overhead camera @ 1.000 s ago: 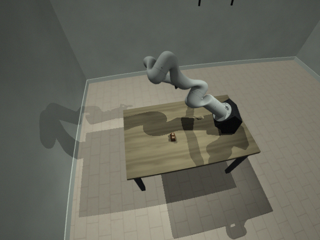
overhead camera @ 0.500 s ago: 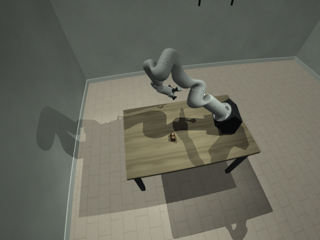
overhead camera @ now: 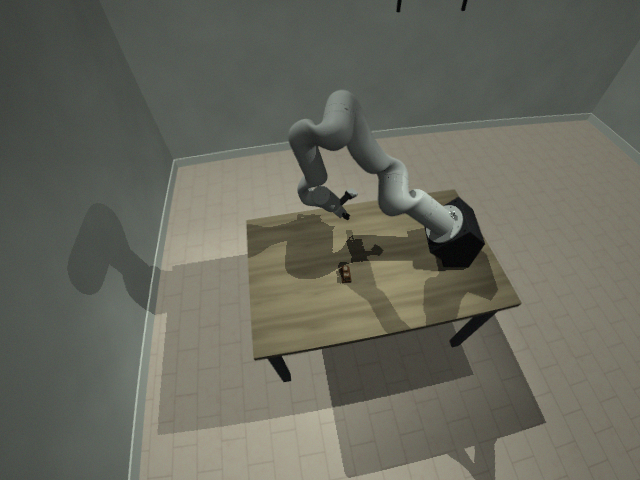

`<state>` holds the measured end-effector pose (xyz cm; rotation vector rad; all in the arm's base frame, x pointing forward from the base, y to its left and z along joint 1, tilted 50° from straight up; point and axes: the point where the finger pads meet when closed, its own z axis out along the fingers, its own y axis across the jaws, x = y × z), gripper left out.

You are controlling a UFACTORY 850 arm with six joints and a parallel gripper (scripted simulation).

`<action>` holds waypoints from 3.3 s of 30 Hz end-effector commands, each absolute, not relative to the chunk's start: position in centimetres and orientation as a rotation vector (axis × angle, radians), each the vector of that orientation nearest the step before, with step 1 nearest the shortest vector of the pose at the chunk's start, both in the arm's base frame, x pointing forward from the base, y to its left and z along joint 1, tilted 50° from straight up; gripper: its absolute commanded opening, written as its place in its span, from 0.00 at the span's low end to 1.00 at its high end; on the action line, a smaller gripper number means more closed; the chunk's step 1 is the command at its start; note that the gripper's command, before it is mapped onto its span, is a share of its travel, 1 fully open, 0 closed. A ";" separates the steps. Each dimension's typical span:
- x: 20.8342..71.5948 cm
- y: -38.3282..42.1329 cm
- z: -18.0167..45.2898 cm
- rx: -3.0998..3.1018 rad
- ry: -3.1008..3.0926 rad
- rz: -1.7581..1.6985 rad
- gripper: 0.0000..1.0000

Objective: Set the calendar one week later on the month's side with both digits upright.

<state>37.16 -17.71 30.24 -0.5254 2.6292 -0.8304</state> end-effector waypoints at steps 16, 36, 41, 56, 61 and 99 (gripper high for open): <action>38.8 1.1 30.5 -1.334 2.184 -0.869 1.00; 34.7 14.1 30.7 -1.781 1.667 -0.857 1.00; 34.7 14.1 30.7 -1.781 1.666 -0.857 1.00; 34.4 15.3 29.6 -1.730 1.718 -0.827 1.00; 33.7 17.3 27.7 -1.646 1.791 -0.784 1.00; 34.7 23.0 18.1 -1.349 1.944 -0.661 1.00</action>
